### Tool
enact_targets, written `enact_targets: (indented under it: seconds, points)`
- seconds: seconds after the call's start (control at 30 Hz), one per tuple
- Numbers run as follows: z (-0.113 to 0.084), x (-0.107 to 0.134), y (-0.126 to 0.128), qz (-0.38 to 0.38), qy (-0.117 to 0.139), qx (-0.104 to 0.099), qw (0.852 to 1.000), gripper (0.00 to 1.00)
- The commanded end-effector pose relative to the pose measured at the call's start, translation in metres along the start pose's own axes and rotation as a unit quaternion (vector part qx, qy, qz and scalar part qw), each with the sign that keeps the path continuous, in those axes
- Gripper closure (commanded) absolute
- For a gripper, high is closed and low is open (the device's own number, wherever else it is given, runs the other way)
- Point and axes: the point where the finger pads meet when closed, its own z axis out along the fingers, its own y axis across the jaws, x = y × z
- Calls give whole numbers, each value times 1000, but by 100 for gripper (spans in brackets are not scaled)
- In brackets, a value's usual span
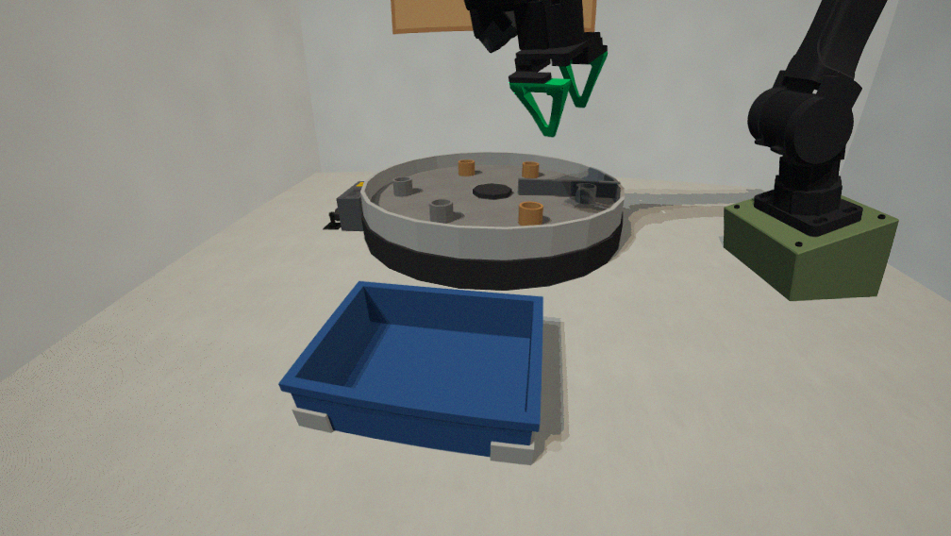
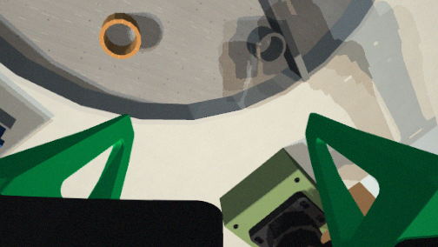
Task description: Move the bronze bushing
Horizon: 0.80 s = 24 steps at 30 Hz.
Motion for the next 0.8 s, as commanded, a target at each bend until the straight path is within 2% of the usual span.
enact_targets:
  seconds: [0.0,0.1,0.13,0.23,0.33,0.43,0.5,0.6,0.67,0.77]
  points:
    - [-1,-6,-21,137,-1,-29,990,0]
    - [1,-6,-28,218,9,-51,975,0]
    - [2,-6,-35,252,18,-65,965,0]
    - [2,-6,-35,265,18,-68,962,0]
    - [3,-6,-51,377,38,-107,919,0]
    - [2,-6,-61,448,51,-132,883,0]
    - [2,-5,-64,474,56,-142,867,0]
    - [2,-5,-67,489,59,-148,858,0]
    - [8,-4,-59,480,73,-142,863,0]
    - [6,-5,-60,480,69,-144,863,0]
